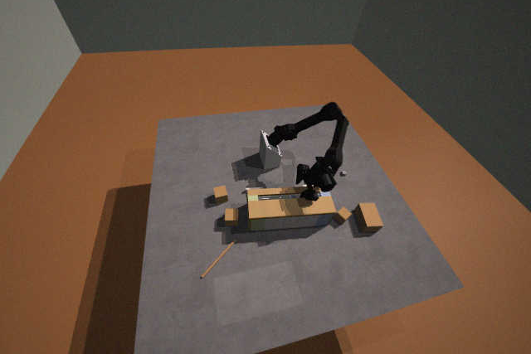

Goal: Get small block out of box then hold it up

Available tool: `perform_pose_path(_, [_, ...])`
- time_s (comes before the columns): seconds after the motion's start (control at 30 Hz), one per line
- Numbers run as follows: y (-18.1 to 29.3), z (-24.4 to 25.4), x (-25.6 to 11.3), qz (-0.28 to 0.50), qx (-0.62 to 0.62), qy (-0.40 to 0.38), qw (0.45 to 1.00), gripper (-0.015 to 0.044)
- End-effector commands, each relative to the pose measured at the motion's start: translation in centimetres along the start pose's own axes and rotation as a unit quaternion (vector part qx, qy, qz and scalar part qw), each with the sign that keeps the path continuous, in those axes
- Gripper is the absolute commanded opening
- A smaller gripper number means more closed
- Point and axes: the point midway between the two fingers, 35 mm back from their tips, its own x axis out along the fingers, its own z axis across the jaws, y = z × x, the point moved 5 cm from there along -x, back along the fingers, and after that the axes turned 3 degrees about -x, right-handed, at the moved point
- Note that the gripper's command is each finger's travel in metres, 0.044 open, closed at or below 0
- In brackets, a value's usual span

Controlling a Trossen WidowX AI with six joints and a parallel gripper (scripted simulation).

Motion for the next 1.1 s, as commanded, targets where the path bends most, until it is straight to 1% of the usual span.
perform_pose_path(0.0, [0.8, 0.0, 0.3, 0.000, 0.000, -0.001, 1.000, 0.0400])
perform_pose_path(0.83, [8.7, 0.5, 3.2, 0.003, 0.000, -0.001, 1.000, 0.0400])
perform_pose_path(1.07, [7.2, 0.7, 2.7, 0.002, 0.000, -0.001, 1.000, 0.0400])
